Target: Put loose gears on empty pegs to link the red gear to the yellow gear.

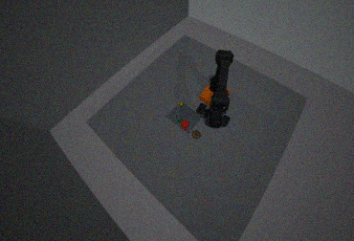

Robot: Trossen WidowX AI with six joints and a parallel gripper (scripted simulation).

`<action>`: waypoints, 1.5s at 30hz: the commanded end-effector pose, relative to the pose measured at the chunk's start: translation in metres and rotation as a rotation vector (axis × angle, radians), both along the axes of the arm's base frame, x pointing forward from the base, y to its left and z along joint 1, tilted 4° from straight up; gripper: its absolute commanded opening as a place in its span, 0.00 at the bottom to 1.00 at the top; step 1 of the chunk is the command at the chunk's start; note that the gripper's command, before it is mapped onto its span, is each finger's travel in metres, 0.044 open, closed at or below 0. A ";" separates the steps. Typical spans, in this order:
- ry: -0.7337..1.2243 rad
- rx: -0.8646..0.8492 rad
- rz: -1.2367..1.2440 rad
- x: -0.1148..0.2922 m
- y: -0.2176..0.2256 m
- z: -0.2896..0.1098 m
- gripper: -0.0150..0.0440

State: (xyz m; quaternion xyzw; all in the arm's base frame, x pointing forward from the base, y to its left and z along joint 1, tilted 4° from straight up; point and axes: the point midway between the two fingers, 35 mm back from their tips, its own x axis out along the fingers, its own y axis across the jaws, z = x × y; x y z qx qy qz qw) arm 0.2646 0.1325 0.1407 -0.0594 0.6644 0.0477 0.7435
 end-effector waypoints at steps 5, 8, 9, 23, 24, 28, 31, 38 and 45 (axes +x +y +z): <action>0.000 -0.006 0.005 0.013 -0.013 -0.005 0.25; -0.002 -0.008 0.005 0.017 -0.018 -0.006 0.25; -0.003 -0.009 0.005 0.019 -0.020 -0.006 0.25; 0.003 -0.019 0.016 0.036 -0.046 -0.014 0.25; 0.004 -0.020 0.018 0.036 -0.048 -0.014 0.25; 0.004 -0.020 0.016 0.041 -0.056 -0.016 0.25; 0.003 -0.019 0.014 0.045 -0.062 -0.018 0.25; 0.005 -0.019 0.013 0.053 -0.076 -0.021 0.25; 0.007 -0.019 0.015 0.060 -0.091 -0.025 0.25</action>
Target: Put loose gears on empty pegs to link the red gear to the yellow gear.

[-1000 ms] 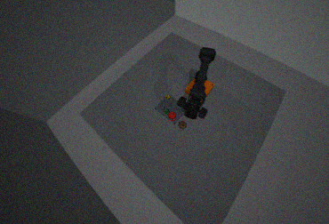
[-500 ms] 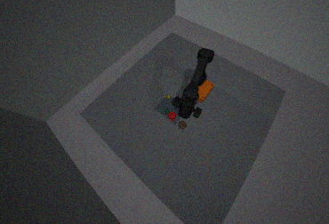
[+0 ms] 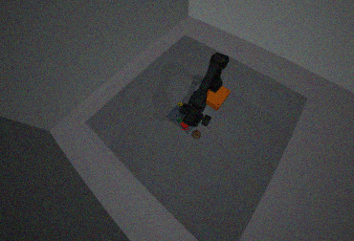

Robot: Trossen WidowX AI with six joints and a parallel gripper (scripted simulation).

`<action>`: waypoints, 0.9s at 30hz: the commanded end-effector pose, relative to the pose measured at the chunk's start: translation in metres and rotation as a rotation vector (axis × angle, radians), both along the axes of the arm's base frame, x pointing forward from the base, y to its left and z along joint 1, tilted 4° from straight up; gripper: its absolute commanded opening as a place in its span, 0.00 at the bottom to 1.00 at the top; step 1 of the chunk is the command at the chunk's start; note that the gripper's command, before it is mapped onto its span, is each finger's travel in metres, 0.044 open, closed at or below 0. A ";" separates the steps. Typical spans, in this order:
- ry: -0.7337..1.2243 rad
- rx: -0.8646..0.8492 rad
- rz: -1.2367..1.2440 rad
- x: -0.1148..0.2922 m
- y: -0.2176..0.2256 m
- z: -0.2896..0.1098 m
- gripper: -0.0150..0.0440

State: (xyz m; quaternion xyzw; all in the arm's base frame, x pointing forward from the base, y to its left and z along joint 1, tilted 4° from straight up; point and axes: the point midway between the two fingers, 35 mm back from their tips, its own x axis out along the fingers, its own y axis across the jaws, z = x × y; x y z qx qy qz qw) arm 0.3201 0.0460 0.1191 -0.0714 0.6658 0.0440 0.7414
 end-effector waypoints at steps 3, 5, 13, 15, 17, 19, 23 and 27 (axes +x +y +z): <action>0.005 0.004 0.006 0.007 -0.012 -0.005 0.25; 0.005 0.004 0.006 0.009 -0.016 -0.006 0.25; 0.007 0.004 0.009 0.015 -0.034 -0.010 0.25; 0.007 0.004 0.009 0.016 -0.039 -0.011 0.25; 0.008 0.005 0.010 0.018 -0.044 -0.012 0.25; 0.008 0.005 0.010 0.019 -0.048 -0.013 0.25; 0.008 0.005 0.011 0.021 -0.058 -0.015 0.25; 0.009 0.005 0.012 0.023 -0.068 -0.017 0.25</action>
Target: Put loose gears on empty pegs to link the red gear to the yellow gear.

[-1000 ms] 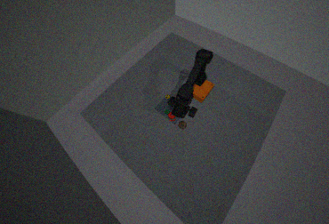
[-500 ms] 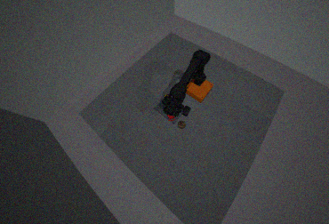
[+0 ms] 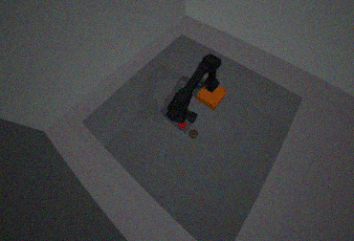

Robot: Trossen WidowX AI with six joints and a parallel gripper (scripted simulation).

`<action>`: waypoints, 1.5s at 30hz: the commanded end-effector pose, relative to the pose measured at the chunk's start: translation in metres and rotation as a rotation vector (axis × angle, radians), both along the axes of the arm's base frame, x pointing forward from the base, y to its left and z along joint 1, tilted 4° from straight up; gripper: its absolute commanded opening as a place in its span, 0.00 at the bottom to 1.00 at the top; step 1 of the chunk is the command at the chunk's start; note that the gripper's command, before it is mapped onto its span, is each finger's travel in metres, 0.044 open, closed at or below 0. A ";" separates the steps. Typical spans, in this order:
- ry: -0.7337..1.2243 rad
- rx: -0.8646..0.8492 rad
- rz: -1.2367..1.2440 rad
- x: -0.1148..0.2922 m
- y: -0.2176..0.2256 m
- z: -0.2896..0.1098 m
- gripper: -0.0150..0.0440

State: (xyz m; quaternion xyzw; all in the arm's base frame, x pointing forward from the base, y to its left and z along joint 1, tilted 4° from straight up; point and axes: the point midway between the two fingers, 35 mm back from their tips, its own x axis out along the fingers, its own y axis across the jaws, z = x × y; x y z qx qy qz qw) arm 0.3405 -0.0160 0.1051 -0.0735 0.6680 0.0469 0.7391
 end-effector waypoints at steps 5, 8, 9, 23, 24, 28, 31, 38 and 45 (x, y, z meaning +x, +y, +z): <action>0.003 0.005 0.007 0.005 -0.018 -0.006 0.25; 0.004 0.005 0.008 0.006 -0.026 -0.008 0.25; 0.004 0.005 0.008 0.007 -0.029 -0.009 0.25; 0.005 0.004 0.012 0.009 -0.065 -0.018 0.25; 0.005 0.004 0.013 0.009 -0.068 -0.018 0.25; 0.005 0.004 0.014 0.009 -0.078 -0.021 0.25; 0.005 0.004 0.015 0.009 -0.084 -0.022 0.25; 0.005 0.002 0.041 0.008 -0.085 -0.021 0.25; 0.010 -0.017 0.220 0.008 -0.085 -0.020 0.25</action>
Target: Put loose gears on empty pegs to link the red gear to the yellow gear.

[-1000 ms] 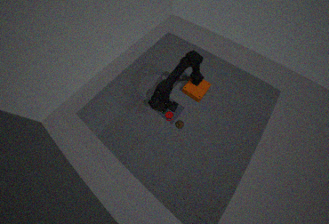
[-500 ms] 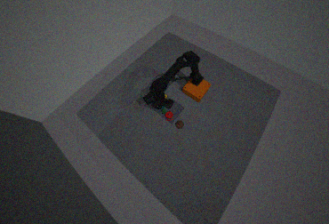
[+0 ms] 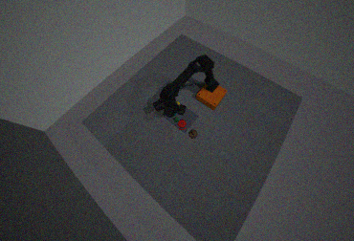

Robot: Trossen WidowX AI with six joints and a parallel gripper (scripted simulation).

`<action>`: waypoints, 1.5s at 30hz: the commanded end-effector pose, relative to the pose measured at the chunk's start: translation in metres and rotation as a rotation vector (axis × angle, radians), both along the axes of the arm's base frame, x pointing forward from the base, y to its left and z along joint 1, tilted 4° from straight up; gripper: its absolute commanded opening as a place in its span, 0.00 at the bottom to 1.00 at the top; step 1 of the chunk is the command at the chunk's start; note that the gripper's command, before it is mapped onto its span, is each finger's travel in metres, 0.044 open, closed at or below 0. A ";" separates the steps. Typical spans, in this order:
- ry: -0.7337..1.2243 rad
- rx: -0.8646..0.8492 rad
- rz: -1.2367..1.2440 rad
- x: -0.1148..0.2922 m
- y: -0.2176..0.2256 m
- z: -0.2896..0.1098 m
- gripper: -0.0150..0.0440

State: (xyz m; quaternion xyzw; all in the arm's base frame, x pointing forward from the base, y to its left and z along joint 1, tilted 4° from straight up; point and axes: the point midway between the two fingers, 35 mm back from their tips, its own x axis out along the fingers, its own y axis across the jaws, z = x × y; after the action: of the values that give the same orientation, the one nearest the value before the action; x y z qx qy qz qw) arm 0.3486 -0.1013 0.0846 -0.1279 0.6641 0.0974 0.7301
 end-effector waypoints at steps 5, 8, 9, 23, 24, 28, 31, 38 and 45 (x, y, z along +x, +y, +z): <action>0.006 -0.017 0.216 0.000 0.000 0.000 0.25; 0.008 -0.026 0.302 0.000 0.000 0.000 0.25; 0.008 -0.028 0.330 0.000 0.000 0.000 0.25; 0.019 -0.069 0.733 0.000 0.000 0.001 0.25; 0.020 -0.071 0.762 0.000 0.000 0.001 0.25; 0.021 -0.076 0.803 0.000 0.000 0.001 0.25; 0.021 -0.076 0.803 0.000 0.000 0.001 0.25; 0.023 -0.084 0.884 0.001 0.000 -0.002 0.25; 0.026 -0.096 1.011 0.001 0.000 -0.012 0.25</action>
State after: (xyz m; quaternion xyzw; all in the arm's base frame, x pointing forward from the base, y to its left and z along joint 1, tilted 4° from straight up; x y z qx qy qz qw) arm 0.3507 -0.1023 0.0797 -0.4553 0.5406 0.3933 0.5881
